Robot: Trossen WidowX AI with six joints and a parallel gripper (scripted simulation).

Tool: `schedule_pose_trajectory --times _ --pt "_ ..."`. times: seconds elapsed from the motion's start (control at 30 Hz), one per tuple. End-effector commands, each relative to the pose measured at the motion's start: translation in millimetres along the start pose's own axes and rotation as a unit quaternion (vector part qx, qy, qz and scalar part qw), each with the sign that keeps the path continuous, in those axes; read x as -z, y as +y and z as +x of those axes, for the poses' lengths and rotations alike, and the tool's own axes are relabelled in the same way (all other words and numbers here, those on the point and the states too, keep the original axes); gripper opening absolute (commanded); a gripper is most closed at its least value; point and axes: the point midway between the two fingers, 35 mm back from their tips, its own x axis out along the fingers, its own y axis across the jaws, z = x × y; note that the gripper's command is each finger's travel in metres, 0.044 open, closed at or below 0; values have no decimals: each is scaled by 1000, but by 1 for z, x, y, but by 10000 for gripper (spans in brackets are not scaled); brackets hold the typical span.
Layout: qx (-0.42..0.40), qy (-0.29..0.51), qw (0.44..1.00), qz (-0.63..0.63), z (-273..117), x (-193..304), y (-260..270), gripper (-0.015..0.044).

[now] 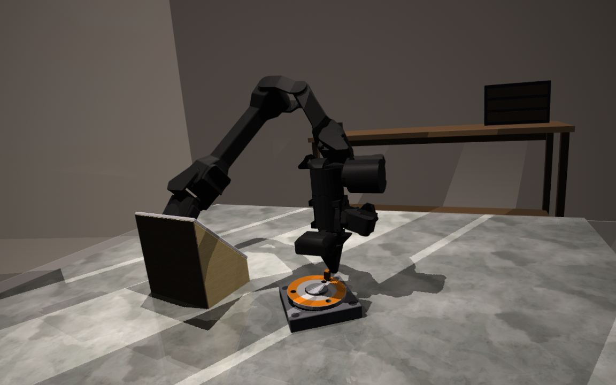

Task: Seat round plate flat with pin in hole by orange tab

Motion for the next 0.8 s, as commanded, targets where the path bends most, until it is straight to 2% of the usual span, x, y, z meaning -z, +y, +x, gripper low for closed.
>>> schedule_pose_trajectory --times 0.0,0.77 --pt "-3 6 1000 5 3 7 1 0" --pt "-3 6 1000 6 1 27 0 0"
